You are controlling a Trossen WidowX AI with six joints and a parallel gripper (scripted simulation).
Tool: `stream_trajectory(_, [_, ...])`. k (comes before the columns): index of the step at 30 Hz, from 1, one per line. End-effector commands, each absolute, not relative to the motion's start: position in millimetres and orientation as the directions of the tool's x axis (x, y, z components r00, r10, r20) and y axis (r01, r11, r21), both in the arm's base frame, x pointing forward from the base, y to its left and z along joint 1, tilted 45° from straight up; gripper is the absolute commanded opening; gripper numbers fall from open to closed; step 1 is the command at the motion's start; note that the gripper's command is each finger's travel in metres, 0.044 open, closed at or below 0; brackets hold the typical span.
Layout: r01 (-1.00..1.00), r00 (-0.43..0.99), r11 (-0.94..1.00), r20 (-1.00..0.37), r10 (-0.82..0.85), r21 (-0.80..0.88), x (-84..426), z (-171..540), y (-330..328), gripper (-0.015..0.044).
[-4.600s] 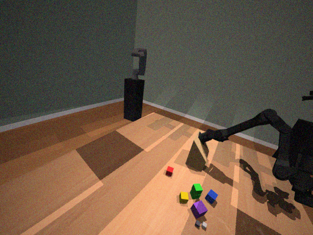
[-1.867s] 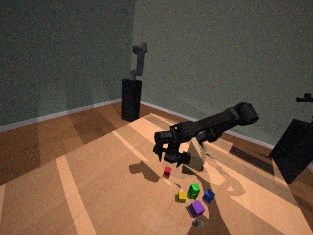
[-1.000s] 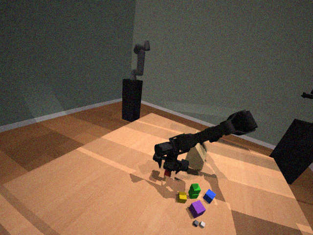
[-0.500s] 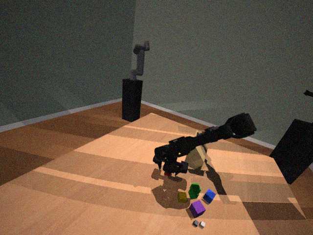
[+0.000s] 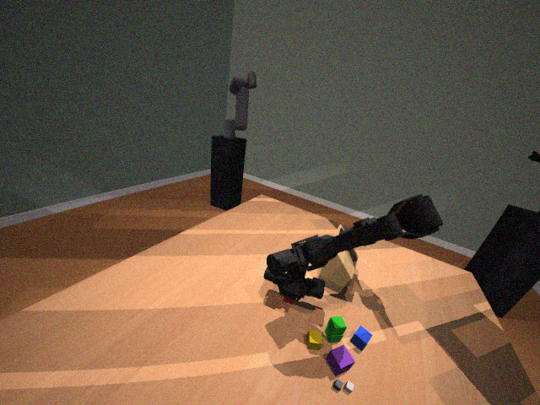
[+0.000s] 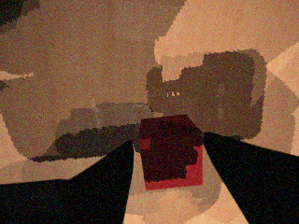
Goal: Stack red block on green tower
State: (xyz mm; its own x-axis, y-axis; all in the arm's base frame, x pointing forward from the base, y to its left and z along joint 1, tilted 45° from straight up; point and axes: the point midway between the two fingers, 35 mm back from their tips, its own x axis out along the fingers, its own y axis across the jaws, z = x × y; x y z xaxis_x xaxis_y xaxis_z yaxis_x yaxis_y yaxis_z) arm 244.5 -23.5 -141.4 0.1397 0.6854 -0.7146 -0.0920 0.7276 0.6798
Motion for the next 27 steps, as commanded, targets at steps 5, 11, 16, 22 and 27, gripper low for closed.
stream_trajectory(5, [-0.086,0.143,0.724,-0.711,0.689,0.684,245,-141,-23,0.0151])
stream_trajectory(11, [-0.086,0.143,0.724,-0.711,0.689,0.684,244,-140,-24,0.0091])
stream_trajectory(16, [-0.086,0.143,0.725,-0.712,0.687,0.683,243,-130,-35,0.0])
stream_trajectory(22, [-0.086,0.143,0.727,-0.713,0.686,0.682,239,-110,-55,0.0])
stream_trajectory(27, [-0.086,0.142,0.727,-0.714,0.685,0.681,235,-94,-72,0.0])
